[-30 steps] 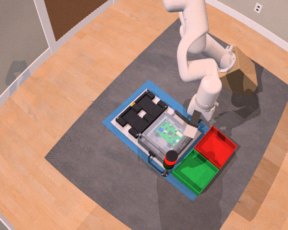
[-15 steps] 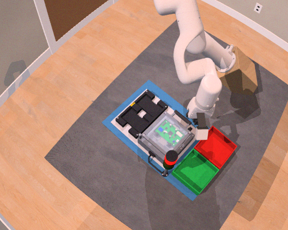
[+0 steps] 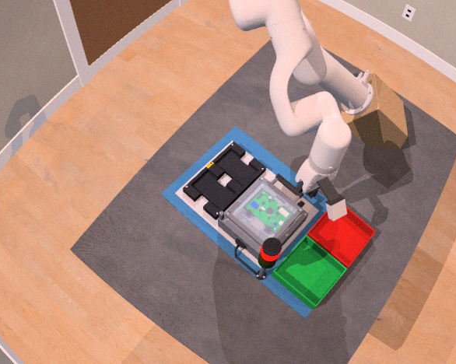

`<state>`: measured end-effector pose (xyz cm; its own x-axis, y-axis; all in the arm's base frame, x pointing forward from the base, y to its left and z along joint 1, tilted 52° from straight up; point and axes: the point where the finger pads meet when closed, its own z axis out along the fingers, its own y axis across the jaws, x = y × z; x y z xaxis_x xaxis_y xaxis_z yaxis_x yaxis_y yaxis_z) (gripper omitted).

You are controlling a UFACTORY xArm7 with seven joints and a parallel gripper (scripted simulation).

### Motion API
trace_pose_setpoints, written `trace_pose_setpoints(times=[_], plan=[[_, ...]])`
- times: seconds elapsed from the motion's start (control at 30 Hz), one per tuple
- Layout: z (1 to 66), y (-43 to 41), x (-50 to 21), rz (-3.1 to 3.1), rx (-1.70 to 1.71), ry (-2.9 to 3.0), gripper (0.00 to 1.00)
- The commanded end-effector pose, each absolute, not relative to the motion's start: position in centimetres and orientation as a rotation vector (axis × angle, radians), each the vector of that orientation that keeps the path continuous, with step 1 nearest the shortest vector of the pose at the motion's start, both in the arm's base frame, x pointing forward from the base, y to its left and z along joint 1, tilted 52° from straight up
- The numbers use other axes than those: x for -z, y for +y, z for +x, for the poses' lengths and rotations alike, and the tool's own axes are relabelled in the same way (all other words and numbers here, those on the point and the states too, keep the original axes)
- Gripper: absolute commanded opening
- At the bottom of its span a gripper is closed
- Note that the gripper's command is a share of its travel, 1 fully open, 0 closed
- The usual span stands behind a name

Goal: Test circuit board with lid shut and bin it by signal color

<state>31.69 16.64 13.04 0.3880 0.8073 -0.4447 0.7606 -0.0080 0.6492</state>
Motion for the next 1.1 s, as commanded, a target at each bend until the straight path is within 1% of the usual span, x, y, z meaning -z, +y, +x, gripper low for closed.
trace_pose_setpoints(times=[0.0, 0.33, 0.87, 0.9, 1.07], plan=[[31.70, 16.81, -13.09, 1.670, 0.007, 1.495, 0.00], [31.70, 16.81, -13.09, 1.530, 0.104, 1.640, 0.00], [31.70, 16.81, -13.09, 1.510, 0.118, 1.660, 0.00], [31.70, 16.81, -13.09, 1.510, 0.118, 1.660, 0.27], [31.70, 16.81, -13.09, 1.510, 0.118, 1.660, 0.27]])
